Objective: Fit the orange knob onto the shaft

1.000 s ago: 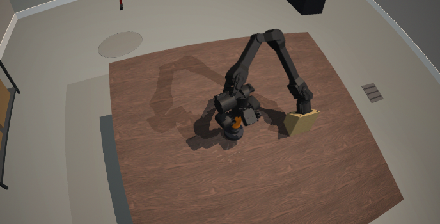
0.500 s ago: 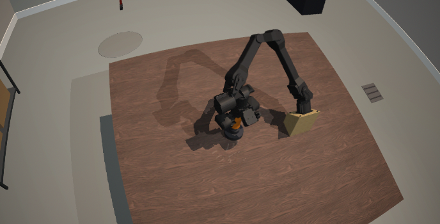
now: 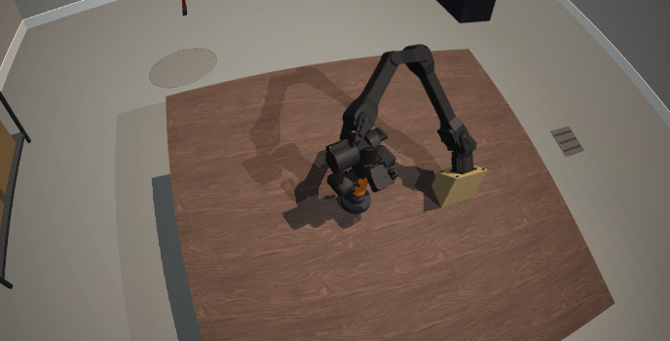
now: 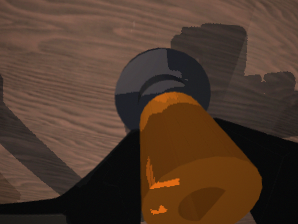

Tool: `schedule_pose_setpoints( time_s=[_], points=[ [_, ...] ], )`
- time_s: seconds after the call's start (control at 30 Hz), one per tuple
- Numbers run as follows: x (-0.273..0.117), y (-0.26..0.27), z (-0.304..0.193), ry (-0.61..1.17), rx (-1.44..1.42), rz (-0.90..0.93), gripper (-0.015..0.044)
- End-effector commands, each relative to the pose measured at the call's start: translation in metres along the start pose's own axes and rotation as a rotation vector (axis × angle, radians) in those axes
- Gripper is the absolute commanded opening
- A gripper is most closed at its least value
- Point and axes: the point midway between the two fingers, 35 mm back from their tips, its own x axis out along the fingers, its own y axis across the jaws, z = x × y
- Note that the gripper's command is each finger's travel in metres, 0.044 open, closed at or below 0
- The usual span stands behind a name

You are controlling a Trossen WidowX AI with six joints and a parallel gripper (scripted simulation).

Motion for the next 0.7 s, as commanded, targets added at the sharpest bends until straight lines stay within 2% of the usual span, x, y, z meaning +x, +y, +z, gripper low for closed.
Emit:
schedule_pose_setpoints(
  time_s=[0.0,0.67],
  points=[
    [0.0001,-0.0015,-0.0009,0.000,0.003,-0.005,0.0000],
    [-0.0014,0.0008,0.0021,0.000,-0.006,-0.005,0.0000]
  ],
)
